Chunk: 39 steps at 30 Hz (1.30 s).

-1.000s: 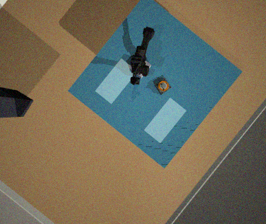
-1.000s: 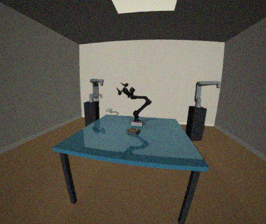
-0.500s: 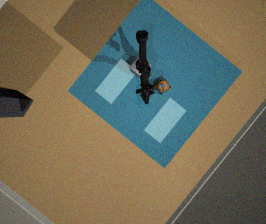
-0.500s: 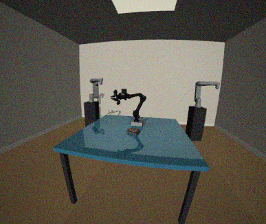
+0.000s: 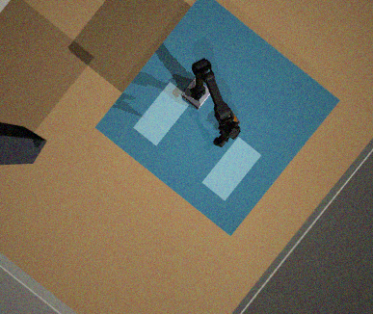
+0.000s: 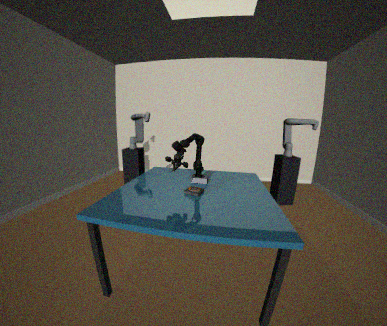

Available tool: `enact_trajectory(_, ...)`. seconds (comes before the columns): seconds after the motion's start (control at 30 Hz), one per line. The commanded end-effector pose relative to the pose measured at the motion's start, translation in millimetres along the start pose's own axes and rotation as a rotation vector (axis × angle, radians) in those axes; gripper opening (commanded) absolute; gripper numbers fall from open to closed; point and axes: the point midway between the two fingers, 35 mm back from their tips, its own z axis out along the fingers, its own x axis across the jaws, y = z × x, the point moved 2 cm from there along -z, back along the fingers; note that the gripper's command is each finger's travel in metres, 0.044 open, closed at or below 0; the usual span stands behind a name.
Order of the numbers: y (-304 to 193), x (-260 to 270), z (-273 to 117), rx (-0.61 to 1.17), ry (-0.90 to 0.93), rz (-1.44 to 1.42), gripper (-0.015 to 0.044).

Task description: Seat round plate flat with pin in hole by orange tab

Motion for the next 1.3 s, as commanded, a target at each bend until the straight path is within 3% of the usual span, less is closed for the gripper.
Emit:
enact_trajectory(0.0, -17.4, 65.8, 26.4, 0.278, 0.180, 0.059, 0.0000)
enact_trajectory(0.23, -40.5, 120.8, 33.2, 0.569, 0.260, 0.084, 0.0000)
enact_trajectory(0.47, -40.5, 121.2, 34.2, 0.569, 0.260, 0.084, 0.0000)
enact_trajectory(0.8, -63.4, 134.1, 72.3, 0.569, 0.260, 0.084, 0.0000)
enact_trajectory(1.27, -55.2, 138.4, 77.0, 0.568, 0.261, 0.085, 0.0000)
